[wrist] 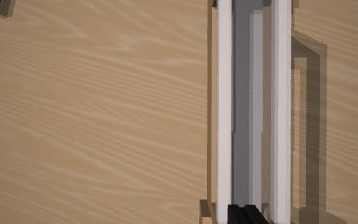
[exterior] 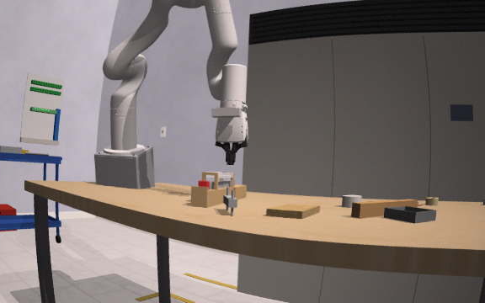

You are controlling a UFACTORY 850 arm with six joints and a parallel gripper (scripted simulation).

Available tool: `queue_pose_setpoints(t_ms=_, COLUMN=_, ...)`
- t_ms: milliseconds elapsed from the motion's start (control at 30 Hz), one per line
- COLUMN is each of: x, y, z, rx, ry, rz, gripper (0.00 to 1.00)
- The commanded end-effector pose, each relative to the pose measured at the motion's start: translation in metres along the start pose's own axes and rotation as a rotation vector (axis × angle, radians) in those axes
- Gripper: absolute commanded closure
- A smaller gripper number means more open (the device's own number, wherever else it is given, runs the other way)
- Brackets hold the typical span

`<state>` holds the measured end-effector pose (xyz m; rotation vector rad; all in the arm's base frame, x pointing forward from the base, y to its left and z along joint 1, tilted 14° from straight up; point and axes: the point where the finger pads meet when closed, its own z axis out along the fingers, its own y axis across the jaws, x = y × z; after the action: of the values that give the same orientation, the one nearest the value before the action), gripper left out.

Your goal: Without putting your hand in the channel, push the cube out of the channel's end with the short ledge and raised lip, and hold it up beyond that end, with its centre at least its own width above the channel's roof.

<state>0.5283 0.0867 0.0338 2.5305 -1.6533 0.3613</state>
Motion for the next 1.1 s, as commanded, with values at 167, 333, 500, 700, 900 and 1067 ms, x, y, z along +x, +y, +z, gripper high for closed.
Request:
queue_pose_setpoints(t_ms=167, x=0.136, y=0.007, z=0.001, rx=-0.012, ry=-0.013, rz=-0.004, gripper=1.0)
queue_pose_setpoints(t_ms=333, x=0.202, y=0.014, z=0.001, rx=-0.012, ry=-0.011, rz=-0.004, gripper=0.56)
queue_pose_setpoints(t_ms=500, x=0.202, y=0.014, z=0.001, rx=-0.012, ry=-0.011, rz=-0.004, gripper=0.56)
queue_pose_setpoints(t_ms=700, x=0.202, y=0.014, z=0.001, rx=-0.012, ry=-0.011, rz=-0.004, gripper=0.56)
queue_pose_setpoints(t_ms=900, x=0.202, y=0.014, z=0.001, rx=-0.012, ry=-0.011, rz=-0.004, gripper=0.56)
queue_pose_setpoints(t_ms=1067, x=0.202, y=0.014, z=0.001, rx=-0.012, ry=-0.011, rz=-0.004, gripper=0.56)
